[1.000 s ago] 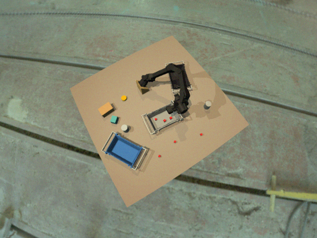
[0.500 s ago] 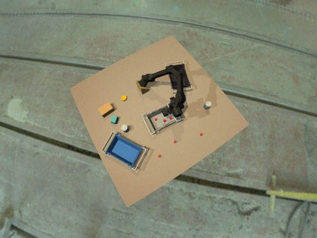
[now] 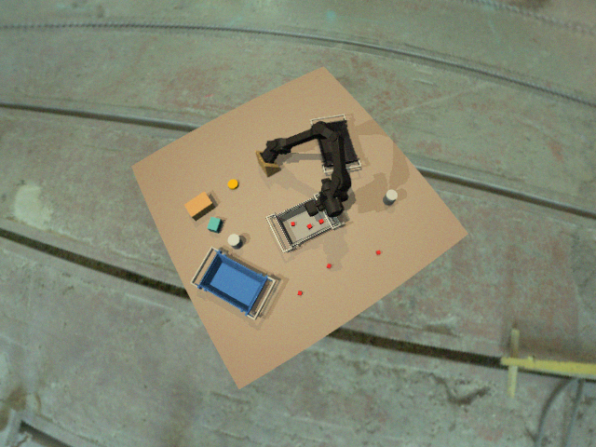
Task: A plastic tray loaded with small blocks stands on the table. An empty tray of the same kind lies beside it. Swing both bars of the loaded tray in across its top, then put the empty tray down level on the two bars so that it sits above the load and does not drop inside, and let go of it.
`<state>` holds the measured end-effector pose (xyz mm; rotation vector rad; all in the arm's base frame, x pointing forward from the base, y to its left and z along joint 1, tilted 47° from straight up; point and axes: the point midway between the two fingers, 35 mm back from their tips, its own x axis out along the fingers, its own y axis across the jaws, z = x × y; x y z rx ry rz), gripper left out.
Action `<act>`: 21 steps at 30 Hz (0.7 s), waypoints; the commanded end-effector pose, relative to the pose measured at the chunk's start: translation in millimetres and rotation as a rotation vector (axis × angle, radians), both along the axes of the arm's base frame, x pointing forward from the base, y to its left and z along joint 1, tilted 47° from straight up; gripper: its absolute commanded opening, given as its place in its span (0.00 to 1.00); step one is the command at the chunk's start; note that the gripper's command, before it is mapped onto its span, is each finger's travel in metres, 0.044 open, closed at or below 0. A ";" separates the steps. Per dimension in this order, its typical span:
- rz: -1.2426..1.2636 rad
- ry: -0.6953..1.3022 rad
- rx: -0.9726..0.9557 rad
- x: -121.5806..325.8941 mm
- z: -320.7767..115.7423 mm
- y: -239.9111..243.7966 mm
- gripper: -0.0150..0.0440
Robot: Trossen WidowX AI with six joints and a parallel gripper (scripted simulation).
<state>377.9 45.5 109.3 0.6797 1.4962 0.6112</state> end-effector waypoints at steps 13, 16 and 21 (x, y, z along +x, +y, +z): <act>-0.003 0.003 0.000 -0.2 -0.6 -0.2 0.40; -0.003 0.003 0.000 -0.2 -0.6 -0.2 0.40; -0.003 0.002 -0.001 0.3 3.2 -4.5 0.40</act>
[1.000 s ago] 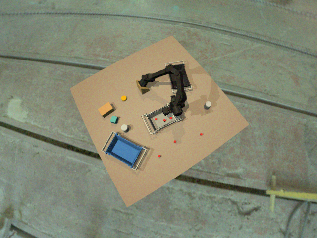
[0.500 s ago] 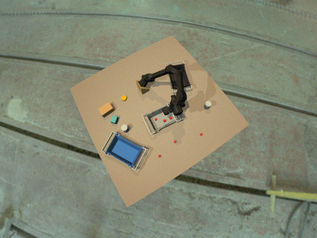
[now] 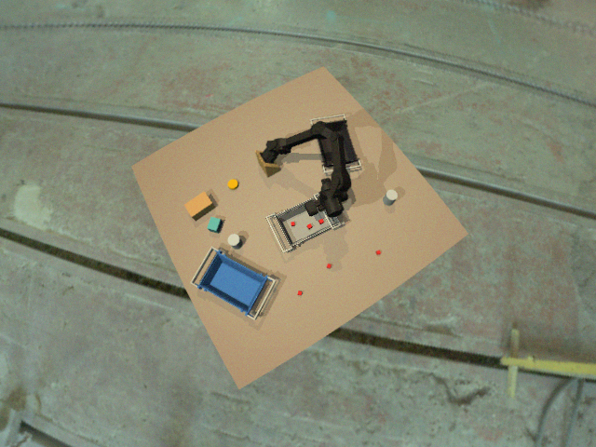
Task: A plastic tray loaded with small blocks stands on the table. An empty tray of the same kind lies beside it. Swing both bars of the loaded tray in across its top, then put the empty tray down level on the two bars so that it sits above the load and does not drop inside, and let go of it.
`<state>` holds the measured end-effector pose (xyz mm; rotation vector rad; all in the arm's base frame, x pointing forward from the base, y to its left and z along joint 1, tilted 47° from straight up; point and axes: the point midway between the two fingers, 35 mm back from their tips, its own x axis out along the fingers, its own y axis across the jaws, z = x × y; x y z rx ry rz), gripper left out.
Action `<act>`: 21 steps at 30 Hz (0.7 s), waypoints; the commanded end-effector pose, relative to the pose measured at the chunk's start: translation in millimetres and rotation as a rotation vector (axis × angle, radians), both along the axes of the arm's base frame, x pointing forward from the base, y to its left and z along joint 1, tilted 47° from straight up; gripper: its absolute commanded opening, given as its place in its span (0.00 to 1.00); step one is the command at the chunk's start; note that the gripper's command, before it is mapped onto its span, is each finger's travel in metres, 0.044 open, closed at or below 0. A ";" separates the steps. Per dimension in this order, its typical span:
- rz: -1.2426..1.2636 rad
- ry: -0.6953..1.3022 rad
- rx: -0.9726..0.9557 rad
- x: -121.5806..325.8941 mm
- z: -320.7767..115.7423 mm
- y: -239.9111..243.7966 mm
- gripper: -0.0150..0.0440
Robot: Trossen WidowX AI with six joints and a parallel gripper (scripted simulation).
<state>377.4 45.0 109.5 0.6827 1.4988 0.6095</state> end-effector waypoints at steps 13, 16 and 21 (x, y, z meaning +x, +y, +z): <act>-0.012 -0.004 -0.035 13.1 -79.5 -96.0 0.40; -0.008 -0.004 -0.031 8.2 -119.0 -131.9 0.40; 0.001 -0.007 -0.012 -11.3 -177.4 -178.5 0.40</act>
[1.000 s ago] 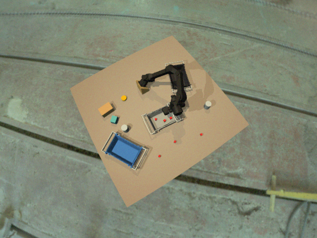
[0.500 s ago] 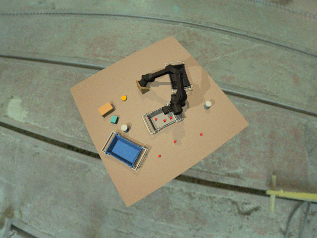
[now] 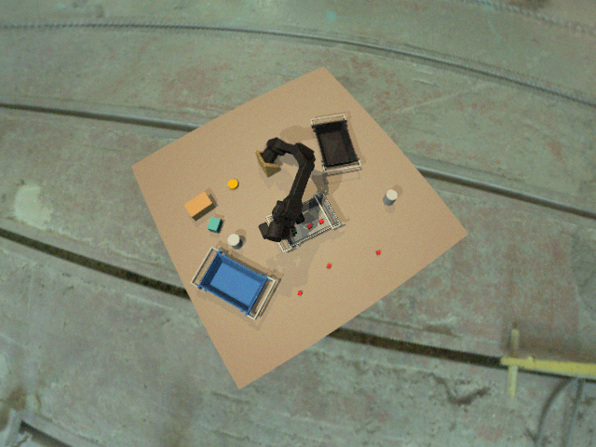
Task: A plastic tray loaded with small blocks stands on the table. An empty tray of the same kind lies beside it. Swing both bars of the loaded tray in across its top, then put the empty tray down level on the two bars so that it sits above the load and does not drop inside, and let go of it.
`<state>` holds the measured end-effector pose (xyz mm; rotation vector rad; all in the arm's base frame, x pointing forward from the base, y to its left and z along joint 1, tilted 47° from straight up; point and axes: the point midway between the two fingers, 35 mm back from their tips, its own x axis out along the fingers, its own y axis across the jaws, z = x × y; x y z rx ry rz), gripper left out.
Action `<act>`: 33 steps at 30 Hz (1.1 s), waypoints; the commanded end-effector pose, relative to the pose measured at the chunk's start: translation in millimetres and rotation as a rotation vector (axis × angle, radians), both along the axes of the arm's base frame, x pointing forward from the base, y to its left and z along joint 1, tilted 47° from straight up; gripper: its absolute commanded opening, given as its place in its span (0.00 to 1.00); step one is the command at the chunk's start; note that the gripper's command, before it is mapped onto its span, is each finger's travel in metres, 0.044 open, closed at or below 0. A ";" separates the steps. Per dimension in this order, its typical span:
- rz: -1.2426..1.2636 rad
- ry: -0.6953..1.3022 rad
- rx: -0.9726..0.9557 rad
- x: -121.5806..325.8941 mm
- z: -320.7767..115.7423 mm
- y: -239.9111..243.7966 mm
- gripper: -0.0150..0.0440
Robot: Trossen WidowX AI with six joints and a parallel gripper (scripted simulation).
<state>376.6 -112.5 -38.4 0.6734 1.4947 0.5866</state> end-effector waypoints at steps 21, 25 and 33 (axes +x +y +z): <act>0.012 -0.004 0.010 -10.4 -63.6 10.9 0.40; 0.012 -0.004 0.011 -11.2 -71.8 20.5 0.40; 0.012 -0.004 0.011 -10.9 -59.8 17.1 0.40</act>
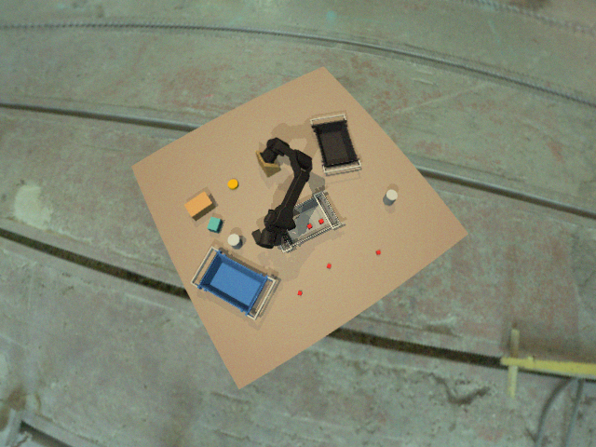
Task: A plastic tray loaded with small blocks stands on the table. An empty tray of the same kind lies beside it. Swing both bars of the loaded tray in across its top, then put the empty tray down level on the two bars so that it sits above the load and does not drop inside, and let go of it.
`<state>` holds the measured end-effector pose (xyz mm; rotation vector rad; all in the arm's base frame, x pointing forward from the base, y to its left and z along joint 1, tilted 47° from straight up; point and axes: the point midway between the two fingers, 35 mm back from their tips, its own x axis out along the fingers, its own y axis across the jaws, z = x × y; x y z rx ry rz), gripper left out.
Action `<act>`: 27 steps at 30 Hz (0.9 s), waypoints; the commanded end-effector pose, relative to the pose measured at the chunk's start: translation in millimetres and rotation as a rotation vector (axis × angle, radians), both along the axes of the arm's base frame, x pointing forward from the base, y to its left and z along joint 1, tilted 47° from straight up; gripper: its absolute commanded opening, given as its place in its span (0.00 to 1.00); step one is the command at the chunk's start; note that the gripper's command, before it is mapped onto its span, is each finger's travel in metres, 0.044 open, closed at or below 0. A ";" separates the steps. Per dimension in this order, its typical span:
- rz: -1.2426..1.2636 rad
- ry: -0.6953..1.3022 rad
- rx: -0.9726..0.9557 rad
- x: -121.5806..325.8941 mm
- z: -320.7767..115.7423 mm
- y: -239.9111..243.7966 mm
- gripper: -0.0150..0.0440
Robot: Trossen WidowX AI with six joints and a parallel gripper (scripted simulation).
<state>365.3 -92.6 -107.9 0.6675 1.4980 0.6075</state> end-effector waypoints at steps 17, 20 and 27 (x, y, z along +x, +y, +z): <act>-0.005 -0.001 0.004 2.3 56.2 12.7 0.40; -0.005 -0.001 0.004 2.8 59.9 23.1 0.40; -0.005 -0.001 0.005 3.5 61.0 42.5 0.40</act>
